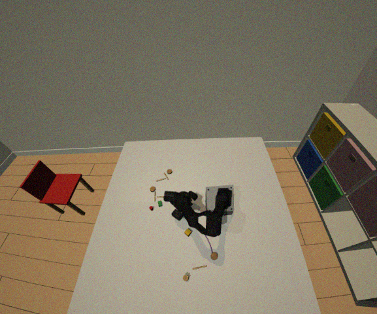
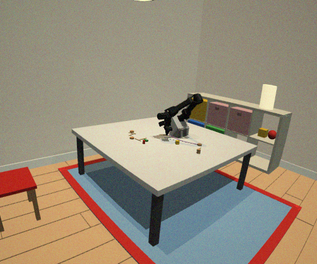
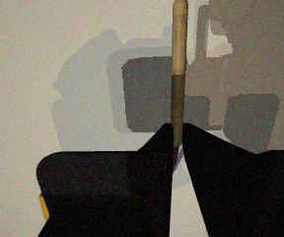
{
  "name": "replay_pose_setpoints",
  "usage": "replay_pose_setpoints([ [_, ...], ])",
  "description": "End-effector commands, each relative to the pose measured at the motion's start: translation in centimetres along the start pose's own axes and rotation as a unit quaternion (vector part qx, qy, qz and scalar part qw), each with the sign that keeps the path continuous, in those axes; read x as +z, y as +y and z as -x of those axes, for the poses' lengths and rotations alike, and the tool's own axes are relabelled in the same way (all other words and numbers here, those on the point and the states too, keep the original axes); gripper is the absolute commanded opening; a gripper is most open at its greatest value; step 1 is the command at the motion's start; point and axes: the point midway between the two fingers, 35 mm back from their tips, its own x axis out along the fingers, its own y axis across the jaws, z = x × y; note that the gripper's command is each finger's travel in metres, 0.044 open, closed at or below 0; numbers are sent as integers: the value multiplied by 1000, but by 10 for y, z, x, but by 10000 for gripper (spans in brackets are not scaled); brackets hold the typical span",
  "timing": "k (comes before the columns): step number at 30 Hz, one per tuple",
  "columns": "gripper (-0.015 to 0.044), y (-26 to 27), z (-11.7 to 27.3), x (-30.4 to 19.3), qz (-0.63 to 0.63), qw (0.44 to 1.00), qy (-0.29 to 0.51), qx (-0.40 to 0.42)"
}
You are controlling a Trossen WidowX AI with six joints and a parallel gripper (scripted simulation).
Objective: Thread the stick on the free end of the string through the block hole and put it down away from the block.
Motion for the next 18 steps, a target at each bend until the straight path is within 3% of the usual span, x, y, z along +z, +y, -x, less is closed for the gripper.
replay_pose_setpoints([
  [1,0,4,8,2,9,1000,-7,3],
  [18,0,2,17,-2,0,1000,-4,2],
])
